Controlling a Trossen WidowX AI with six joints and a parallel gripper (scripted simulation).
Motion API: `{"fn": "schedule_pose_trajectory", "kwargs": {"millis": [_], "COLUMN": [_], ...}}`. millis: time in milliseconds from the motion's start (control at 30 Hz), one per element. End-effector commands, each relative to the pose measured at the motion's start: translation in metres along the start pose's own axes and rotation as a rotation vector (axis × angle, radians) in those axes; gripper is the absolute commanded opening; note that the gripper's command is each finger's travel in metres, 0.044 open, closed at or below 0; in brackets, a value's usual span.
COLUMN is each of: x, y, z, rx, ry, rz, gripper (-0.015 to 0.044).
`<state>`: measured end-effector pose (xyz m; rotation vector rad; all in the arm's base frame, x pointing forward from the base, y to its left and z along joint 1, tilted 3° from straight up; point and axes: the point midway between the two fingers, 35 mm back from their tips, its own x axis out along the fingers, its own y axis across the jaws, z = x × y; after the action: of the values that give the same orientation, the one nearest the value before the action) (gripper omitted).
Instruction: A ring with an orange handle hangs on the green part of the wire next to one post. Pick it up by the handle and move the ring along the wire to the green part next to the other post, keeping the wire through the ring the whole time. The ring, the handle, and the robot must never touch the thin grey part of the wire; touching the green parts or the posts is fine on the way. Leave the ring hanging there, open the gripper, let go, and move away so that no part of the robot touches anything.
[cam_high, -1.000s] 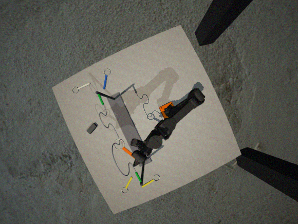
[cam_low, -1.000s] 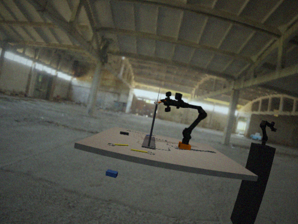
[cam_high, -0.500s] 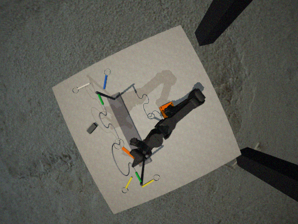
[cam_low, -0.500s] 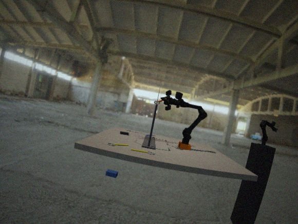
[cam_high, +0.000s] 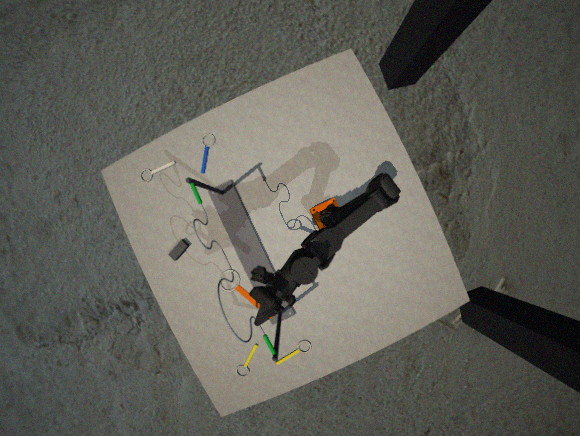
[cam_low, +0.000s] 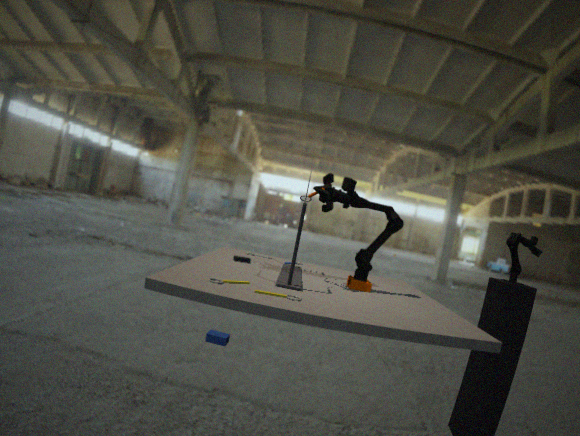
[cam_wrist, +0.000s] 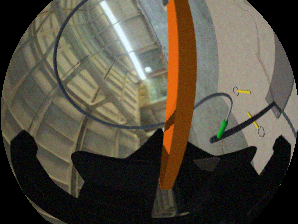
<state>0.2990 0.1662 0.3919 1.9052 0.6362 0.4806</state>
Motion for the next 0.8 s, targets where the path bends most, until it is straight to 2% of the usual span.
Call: {"fn": "schedule_pose_trajectory", "kwargs": {"millis": [0,767], "x": [-0.0011,-0.003], "y": [0.009,0.0185], "z": [-0.0018,-0.0008], "rx": [0.009,-0.031], "ry": [0.007,0.002], "rz": [0.019,-0.004], "gripper": [-0.015,-0.015]}}
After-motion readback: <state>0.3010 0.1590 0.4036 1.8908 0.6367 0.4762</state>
